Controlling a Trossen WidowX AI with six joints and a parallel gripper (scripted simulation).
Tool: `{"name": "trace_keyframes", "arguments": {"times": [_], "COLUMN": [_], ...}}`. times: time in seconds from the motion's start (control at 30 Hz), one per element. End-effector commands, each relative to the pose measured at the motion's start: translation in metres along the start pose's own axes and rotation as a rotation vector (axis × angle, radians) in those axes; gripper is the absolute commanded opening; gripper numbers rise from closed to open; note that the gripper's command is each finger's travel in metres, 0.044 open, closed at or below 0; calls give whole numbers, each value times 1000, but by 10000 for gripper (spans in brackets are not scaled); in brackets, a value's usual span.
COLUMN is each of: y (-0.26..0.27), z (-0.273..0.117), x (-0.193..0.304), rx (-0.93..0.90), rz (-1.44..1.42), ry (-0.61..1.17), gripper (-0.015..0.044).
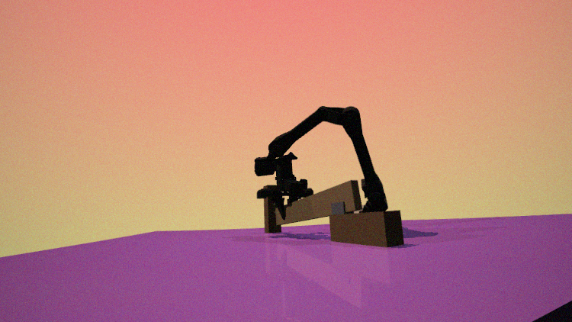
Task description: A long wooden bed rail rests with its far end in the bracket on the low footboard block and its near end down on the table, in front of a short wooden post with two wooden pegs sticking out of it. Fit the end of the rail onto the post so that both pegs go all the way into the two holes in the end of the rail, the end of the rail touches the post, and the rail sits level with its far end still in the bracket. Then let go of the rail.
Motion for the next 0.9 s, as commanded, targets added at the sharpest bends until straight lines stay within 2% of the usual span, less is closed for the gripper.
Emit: {"name": "trace_keyframes", "arguments": {"times": [0.0,0.87], "y": [-2,-2], "z": [-7,-20], "x": [1,1], "rx": [10,10], "rz": [-4,-4], "ry": [10,10], "gripper": [0,0]}}
Point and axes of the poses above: the point midway between the two fingers, 35 mm back from their tips, its own z axis out along the fingers, its own y axis across the jaws, x = y × z, the point moved 2 cm from there along -z, back along the fingers, and after that the axes turned 12 degrees about -z, right-handed, at the moved point
